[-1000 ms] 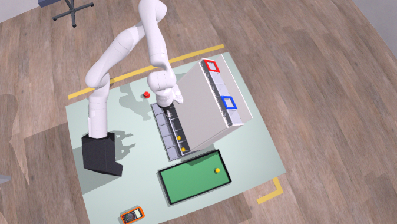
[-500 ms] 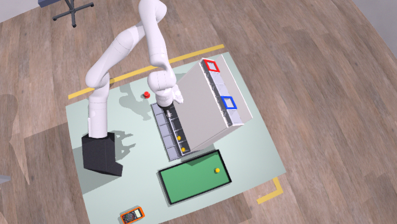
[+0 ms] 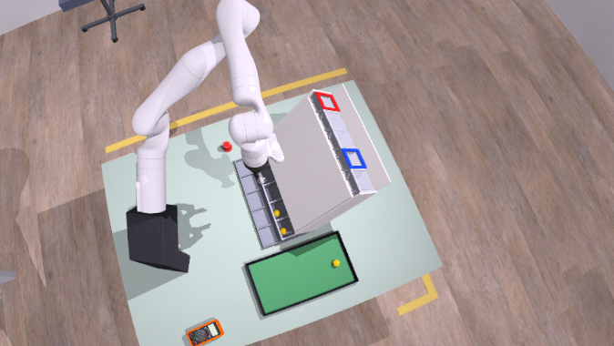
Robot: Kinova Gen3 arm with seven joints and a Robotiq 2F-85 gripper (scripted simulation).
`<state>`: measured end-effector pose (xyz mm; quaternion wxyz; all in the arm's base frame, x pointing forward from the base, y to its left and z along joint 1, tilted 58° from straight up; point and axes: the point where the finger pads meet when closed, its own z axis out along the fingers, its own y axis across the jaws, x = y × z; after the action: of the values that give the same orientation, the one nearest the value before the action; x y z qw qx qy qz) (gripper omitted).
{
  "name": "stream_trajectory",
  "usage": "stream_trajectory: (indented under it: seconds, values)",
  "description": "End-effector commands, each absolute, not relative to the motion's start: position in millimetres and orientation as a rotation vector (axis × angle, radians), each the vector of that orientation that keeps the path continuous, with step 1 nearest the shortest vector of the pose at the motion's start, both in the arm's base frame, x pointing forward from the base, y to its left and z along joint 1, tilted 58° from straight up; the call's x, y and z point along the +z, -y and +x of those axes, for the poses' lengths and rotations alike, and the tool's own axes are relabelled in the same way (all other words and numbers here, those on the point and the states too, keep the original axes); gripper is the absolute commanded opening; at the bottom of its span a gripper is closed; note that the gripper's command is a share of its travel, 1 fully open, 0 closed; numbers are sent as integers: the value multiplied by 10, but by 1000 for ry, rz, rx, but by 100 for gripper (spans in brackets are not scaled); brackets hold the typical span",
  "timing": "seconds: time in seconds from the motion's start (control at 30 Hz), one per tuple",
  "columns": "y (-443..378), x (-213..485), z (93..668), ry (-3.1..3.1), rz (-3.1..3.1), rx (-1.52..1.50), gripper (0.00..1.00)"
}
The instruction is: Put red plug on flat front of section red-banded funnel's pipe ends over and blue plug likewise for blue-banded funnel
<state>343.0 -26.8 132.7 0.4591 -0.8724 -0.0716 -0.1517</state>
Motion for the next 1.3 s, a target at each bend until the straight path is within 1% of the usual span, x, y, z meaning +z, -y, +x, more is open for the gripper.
stream_trajectory:
  seconds: [0.0,0.23,0.43,0.47,1.0,1.03,1.17,1.27]
  values:
    - [332,665,3651,178,-2151,-380,50]
    - [390,9,3868,178,-2151,-380,50]
    - [392,-21,3880,178,-2151,-380,50]
    - [427,-473,4028,178,-2157,-380,50]
    - [427,-473,4028,178,-2157,-380,50]
    - [637,-723,4648,179,-2157,-381,50]
    - [665,-764,4735,179,-2157,-381,50]
    - [743,-853,4964,179,-2157,-381,50]
